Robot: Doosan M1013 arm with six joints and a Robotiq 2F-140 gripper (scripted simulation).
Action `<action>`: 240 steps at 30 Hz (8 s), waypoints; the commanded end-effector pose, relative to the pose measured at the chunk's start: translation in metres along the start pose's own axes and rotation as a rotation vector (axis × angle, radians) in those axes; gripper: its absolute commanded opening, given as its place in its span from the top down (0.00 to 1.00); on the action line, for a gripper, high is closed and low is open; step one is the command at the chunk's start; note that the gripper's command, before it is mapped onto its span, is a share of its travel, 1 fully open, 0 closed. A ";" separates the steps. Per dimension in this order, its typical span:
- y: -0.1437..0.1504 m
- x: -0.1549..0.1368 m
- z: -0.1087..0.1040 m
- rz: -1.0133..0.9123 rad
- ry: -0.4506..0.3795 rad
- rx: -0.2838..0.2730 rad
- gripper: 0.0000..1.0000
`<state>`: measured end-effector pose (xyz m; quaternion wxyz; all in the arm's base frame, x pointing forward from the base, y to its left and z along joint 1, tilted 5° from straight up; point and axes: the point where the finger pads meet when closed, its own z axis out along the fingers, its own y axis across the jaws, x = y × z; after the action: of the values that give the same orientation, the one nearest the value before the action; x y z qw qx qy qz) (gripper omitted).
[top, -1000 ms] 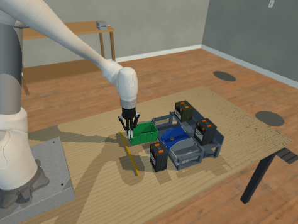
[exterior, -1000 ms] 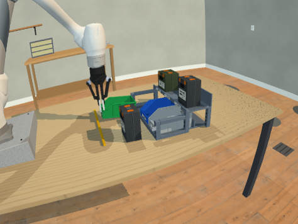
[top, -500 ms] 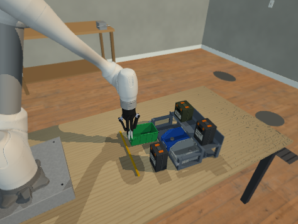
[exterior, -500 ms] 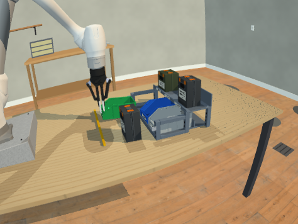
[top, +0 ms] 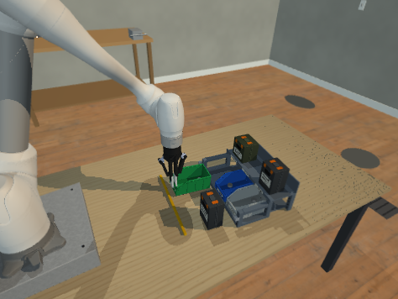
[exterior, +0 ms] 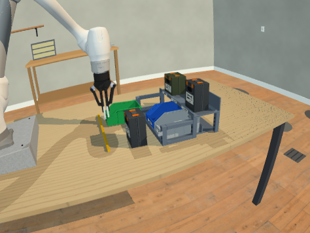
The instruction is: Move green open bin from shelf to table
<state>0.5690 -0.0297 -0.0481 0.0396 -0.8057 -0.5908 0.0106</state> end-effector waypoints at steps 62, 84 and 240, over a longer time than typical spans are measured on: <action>0.000 0.000 0.006 0.000 0.000 0.000 0.43; 0.000 0.000 0.006 0.000 0.000 0.000 0.43; 0.000 0.000 -0.086 0.000 0.000 0.000 0.43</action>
<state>0.5746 -0.0341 0.0376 0.0398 -0.8057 -0.5908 0.0107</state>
